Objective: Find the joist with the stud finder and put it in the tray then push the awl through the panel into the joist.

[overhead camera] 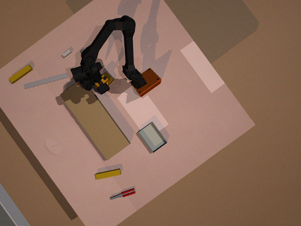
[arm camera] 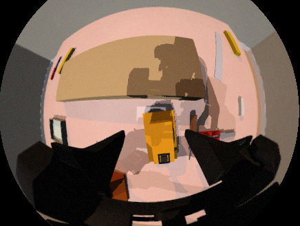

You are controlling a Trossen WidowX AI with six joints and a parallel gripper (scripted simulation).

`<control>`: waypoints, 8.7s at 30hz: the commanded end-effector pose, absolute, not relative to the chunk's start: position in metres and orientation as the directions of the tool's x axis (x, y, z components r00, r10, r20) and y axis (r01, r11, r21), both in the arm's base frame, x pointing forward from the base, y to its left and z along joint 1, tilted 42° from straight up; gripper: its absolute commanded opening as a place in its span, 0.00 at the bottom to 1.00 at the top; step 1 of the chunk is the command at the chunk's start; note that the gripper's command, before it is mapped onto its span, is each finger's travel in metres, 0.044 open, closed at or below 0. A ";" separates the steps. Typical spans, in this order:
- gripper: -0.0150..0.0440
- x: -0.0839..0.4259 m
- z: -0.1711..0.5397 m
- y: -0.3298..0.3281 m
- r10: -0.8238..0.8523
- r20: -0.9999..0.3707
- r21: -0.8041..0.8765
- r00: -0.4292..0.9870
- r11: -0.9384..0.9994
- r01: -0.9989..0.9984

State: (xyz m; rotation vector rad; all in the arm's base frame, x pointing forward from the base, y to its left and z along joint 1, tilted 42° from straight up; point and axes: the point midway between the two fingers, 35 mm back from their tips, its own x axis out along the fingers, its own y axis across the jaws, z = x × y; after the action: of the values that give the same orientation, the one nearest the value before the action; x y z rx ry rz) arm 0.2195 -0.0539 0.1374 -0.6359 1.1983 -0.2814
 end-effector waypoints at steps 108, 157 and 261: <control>0.25 0.205 0.153 -0.051 -0.569 -0.749 -0.654 0.339 0.717 -0.242; 0.25 0.369 0.215 -0.027 -0.608 -0.706 -0.674 0.363 0.735 -0.080; 0.25 0.370 0.104 -0.021 -0.608 -0.706 -0.673 0.363 0.735 -0.080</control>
State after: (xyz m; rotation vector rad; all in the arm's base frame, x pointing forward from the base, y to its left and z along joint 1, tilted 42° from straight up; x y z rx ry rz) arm 0.3709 -0.0259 0.1103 -0.6953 1.1670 -0.3767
